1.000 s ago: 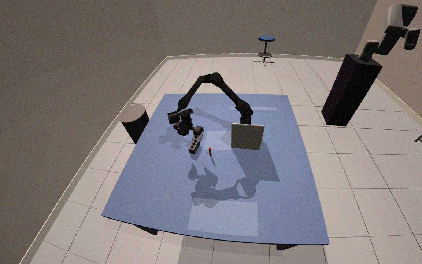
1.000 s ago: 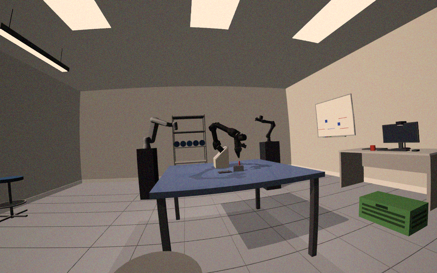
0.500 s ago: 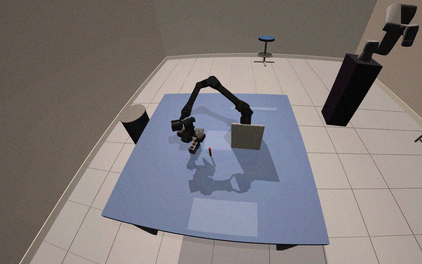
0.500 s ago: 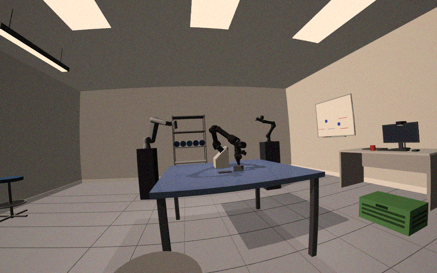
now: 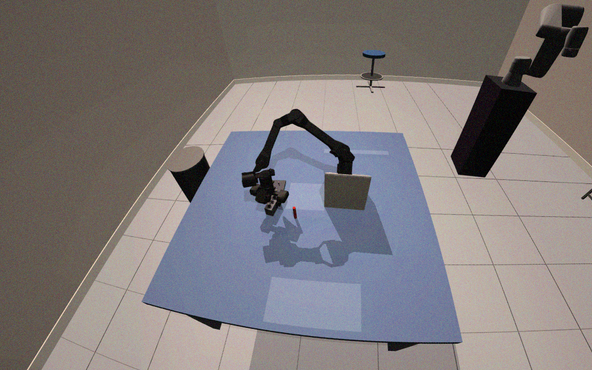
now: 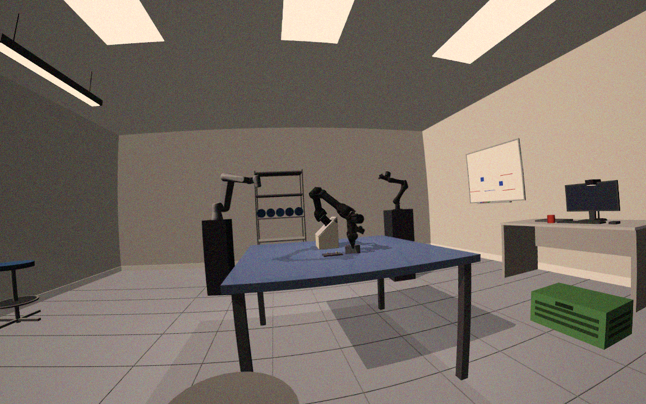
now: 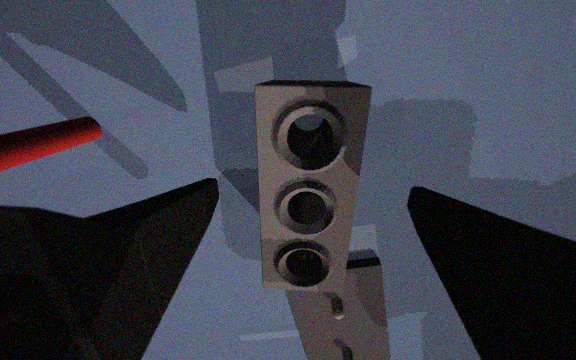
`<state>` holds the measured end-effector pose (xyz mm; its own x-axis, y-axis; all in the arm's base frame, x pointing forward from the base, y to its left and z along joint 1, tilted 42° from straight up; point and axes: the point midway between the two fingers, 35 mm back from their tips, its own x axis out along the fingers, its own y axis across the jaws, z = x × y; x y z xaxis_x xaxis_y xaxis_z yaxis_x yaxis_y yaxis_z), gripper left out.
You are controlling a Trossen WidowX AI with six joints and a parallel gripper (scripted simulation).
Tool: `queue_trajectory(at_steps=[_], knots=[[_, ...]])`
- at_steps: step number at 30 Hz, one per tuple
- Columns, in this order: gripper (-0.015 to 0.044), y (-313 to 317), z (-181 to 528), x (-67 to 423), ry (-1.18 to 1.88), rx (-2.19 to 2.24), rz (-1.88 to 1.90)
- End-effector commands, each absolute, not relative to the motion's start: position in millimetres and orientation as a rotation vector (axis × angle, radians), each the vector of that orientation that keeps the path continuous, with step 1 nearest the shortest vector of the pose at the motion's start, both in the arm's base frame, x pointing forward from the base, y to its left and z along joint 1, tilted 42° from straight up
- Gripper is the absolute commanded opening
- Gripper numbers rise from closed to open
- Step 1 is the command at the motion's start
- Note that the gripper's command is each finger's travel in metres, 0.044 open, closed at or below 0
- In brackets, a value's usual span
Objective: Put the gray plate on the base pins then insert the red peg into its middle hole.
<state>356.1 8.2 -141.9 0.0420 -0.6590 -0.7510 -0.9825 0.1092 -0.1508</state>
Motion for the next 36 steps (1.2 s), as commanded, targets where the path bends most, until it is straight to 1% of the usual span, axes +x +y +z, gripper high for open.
queue_trajectory(at_steps=[1, 17, 27, 34, 36], knots=[[0.0440, 3.3, -146.6, 355.1, 1.693, -1.628, 0.587], [0.0440, -12.8, -163.7, 354.3, 1.694, -1.630, 0.585], [0.0177, -12.8, -163.7, 354.3, 1.694, -1.630, 0.585], [0.0131, -12.8, -163.7, 354.3, 1.694, -1.630, 0.585], [0.0078, -12.5, -163.4, 354.3, 1.694, -1.630, 0.586]])
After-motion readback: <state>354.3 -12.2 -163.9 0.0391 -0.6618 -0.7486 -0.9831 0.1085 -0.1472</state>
